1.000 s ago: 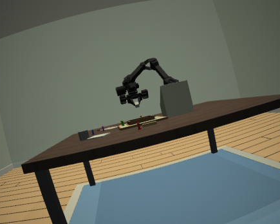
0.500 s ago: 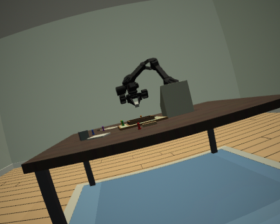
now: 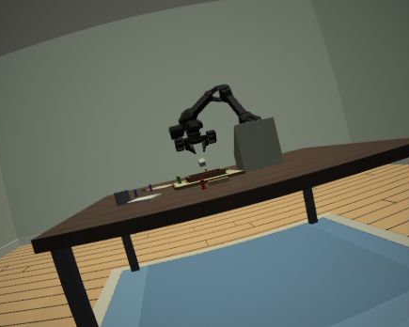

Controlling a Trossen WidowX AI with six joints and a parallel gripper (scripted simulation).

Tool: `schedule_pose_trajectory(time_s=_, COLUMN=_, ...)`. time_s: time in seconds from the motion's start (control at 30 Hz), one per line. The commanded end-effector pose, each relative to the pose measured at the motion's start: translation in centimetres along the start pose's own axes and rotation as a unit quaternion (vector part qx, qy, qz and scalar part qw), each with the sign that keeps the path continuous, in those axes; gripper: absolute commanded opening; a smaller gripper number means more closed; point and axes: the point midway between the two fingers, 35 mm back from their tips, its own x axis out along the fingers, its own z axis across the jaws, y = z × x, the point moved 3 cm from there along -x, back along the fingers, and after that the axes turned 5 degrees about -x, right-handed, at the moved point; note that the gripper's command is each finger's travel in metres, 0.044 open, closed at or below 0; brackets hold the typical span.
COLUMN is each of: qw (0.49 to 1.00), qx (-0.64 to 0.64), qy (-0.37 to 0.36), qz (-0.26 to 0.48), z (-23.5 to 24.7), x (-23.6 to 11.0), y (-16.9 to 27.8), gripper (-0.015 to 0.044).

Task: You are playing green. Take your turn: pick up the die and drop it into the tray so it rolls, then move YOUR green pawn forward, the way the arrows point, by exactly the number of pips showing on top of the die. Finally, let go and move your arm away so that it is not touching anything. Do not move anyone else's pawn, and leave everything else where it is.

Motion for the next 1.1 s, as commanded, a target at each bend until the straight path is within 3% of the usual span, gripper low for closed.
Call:
schedule_pose_trajectory(time_s=0.0, qw=1.0, qx=-0.001, qy=0.002, qz=-0.002, z=-0.1, x=-1.8, y=-2.0, gripper=0.0289)
schedule_pose_trajectory(time_s=0.2, qw=1.0, qx=-0.002, qy=0.003, qz=-0.003, z=0.0, x=-2.6, y=-2.9, gripper=0.044)
schedule_pose_trajectory(time_s=0.3, qw=1.0, qx=0.003, qy=-0.011, qz=0.024, z=0.1, x=-2.0, y=-2.9, gripper=0.044)
schedule_pose_trajectory(time_s=0.43, qw=0.977, qx=0.018, qy=-0.059, qz=0.202, z=0.2, x=1.2, y=-2.7, gripper=0.044)
schedule_pose_trajectory(time_s=0.53, qw=0.937, qx=0.009, qy=-0.05, qz=0.345, z=-0.1, x=2.7, y=-3.0, gripper=0.044)
schedule_pose_trajectory(time_s=0.6, qw=0.916, qx=0.0, qy=-0.034, qz=0.401, z=-0.3, x=3.2, y=-3.3, gripper=0.044)
schedule_pose_trajectory(time_s=0.8, qw=0.913, qx=-0.001, qy=-0.032, qz=0.408, z=-0.4, x=3.2, y=-3.3, gripper=0.044)
schedule_pose_trajectory(time_s=0.87, qw=0.93, qx=0.0, qy=-0.045, qz=0.366, z=-0.1, x=2.9, y=-3.3, gripper=0.044)
schedule_pose_trajectory(time_s=0.93, qw=0.928, qx=0.032, qy=-0.031, qz=0.369, z=-0.6, x=2.9, y=-3.2, gripper=0.0387)
schedule_pose_trajectory(time_s=1.07, qw=0.9, qx=0.217, qy=0.051, qz=0.375, z=-3.5, x=3.0, y=-2.5, gripper=0.0282)
